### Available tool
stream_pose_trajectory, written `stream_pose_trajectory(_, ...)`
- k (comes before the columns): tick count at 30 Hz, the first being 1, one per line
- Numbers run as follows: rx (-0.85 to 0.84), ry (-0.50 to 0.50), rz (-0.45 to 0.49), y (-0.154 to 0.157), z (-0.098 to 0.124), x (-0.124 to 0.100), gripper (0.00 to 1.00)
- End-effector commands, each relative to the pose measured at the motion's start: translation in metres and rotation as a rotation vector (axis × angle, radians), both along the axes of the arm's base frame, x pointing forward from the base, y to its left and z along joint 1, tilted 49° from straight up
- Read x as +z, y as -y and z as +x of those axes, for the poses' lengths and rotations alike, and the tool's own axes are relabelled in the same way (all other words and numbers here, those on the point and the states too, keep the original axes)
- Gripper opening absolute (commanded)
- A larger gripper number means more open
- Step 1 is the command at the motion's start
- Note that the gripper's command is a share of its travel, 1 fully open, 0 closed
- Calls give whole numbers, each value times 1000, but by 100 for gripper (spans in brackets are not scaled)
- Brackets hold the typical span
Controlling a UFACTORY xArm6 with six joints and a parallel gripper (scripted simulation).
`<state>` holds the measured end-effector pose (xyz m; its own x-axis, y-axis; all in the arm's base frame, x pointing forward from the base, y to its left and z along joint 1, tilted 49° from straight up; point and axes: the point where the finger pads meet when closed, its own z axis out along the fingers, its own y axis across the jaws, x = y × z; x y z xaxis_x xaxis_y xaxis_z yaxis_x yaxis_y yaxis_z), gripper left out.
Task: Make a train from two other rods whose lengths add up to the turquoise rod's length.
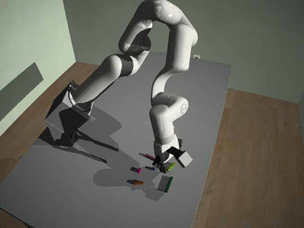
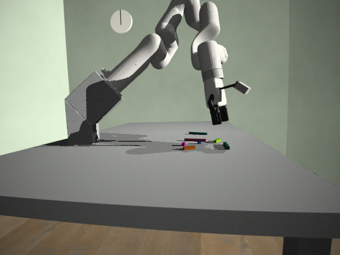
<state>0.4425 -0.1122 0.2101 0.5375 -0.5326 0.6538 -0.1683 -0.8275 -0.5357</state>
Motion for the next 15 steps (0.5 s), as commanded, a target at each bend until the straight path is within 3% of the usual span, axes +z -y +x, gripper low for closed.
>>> stream_pose_trajectory(1,-36,-62,74,-2,-26,-35,100)
stream_pose_trajectory(10,-100,-155,191,-10,-68,-84,100)
stream_pose_trajectory(15,-122,-184,230,-14,-82,-99,100)
